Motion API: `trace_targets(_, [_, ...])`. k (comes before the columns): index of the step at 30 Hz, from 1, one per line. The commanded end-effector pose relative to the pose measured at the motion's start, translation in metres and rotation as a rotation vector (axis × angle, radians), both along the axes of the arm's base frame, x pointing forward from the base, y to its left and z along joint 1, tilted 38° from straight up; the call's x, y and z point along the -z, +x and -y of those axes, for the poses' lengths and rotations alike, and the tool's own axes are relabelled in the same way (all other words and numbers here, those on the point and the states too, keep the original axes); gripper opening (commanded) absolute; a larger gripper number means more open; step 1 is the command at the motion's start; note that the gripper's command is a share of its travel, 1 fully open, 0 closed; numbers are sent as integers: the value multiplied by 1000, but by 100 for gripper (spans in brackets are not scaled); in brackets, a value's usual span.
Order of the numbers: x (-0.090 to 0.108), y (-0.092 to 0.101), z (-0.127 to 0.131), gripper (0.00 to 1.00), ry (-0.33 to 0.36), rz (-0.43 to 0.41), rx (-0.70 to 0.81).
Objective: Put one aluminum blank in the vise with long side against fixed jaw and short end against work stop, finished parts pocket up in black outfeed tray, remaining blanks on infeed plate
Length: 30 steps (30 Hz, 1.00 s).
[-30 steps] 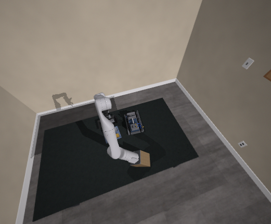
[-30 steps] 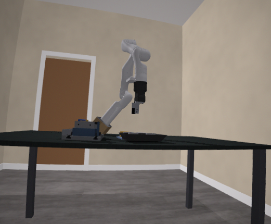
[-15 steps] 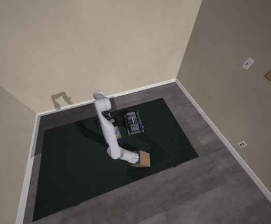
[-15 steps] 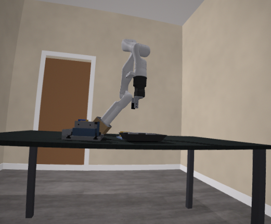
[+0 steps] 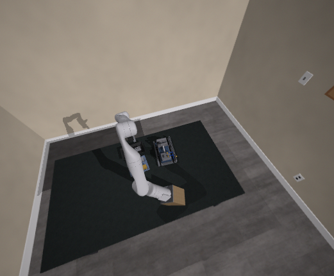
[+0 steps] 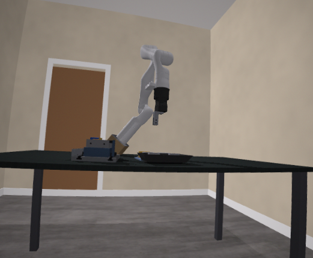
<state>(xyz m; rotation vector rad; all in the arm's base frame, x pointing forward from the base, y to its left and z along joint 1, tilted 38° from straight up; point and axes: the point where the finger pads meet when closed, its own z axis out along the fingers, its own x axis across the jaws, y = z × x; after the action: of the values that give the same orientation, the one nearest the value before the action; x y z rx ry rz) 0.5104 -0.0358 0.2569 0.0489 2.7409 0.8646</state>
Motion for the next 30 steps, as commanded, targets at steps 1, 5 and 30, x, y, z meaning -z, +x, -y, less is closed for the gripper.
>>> trace_targets(1, [0, 0, 1, 0, 0, 1, 1])
trace_targets(5, [0, 0, 1, 0, 0, 1, 1])
trace_targets(30, [-35, -81, -62, 0, 20, 30, -8])
